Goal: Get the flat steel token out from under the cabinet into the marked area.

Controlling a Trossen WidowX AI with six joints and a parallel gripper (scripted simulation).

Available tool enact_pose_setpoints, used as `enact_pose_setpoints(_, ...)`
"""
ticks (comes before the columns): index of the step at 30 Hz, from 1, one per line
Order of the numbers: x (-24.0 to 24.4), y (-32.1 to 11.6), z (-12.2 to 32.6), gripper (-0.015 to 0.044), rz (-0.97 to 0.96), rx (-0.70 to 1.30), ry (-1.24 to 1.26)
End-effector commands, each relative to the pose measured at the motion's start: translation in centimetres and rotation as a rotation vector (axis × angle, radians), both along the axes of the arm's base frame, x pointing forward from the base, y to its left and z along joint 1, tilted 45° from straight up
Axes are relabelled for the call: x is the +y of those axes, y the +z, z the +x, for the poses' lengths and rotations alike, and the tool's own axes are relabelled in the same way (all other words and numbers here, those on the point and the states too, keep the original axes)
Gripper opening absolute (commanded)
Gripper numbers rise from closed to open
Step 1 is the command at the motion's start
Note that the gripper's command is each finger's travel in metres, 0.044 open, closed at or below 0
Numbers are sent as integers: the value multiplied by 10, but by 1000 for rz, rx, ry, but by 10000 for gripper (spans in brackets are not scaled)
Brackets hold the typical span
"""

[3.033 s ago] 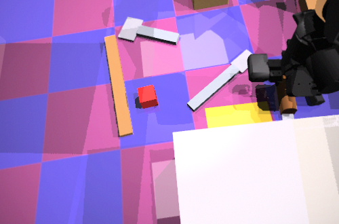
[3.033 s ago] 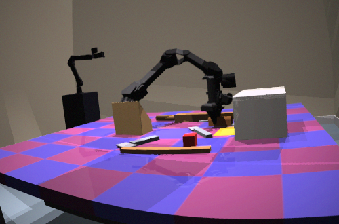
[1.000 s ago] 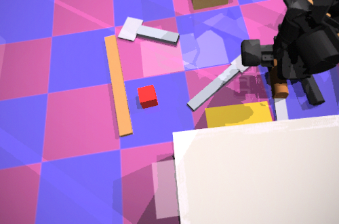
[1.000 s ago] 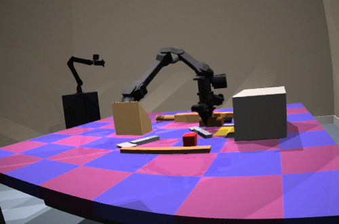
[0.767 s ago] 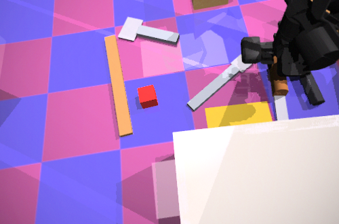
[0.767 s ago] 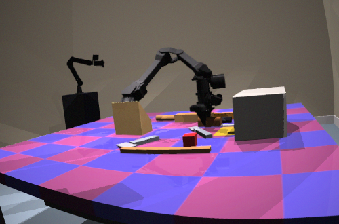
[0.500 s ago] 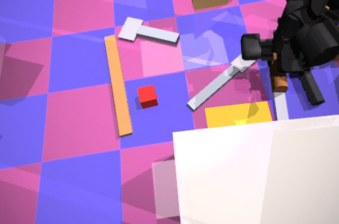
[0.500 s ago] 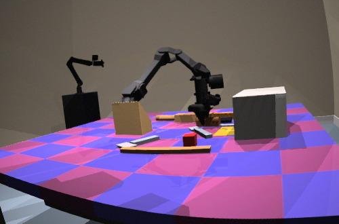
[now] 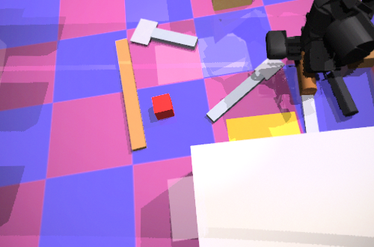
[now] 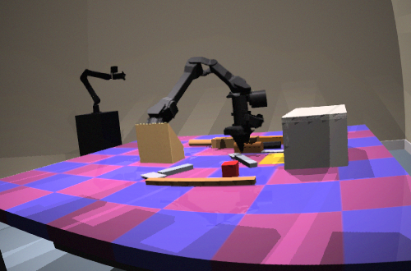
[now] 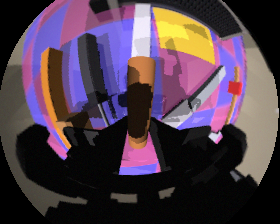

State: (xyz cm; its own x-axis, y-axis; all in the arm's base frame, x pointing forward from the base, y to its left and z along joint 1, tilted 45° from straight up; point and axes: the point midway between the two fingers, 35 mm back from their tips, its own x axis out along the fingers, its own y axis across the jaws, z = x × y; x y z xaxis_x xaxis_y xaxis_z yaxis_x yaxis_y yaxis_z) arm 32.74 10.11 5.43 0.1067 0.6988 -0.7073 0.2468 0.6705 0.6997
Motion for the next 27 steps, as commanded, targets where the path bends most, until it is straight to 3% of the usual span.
enact_pose_setpoints(1,2,0,-7,0,0,5,-1)
enact_pose_setpoints(27,11,4,-37,0,0,7,-1)
